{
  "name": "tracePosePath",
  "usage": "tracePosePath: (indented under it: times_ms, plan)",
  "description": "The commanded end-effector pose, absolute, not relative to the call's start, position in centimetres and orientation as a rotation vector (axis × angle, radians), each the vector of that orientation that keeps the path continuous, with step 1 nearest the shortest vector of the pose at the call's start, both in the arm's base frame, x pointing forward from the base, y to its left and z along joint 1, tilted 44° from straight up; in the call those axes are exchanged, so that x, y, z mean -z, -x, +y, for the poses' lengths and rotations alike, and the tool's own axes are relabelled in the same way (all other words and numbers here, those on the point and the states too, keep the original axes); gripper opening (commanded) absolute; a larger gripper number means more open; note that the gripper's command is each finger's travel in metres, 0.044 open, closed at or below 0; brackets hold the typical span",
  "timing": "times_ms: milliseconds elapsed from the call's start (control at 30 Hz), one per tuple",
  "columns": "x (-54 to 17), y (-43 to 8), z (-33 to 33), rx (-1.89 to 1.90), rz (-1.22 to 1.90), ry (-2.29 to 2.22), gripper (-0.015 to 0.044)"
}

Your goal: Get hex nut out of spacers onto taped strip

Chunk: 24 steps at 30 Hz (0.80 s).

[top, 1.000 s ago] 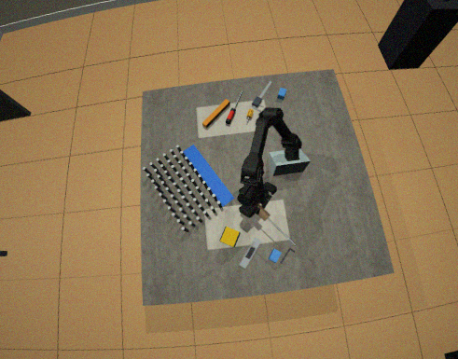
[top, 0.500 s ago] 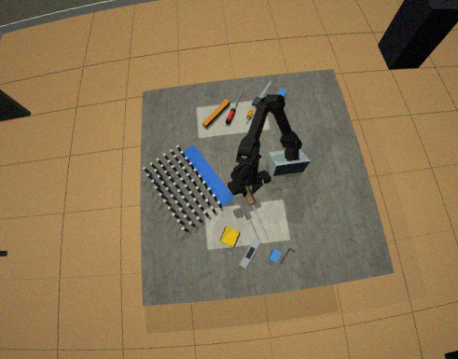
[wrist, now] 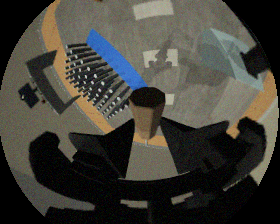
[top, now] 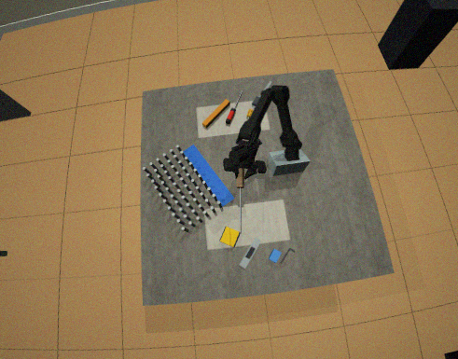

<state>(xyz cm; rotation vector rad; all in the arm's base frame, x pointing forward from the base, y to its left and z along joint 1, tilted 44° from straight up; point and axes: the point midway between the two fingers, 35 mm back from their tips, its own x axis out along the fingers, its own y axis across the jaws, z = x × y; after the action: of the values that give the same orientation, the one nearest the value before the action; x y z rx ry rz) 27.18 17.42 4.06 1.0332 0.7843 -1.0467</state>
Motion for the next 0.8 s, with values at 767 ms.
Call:
tracePosePath:
  times_ms: [767]
  plan:
    - [-11.5, -26.4, 5.4, 1.105, 0.1, -1.559, 0.0]
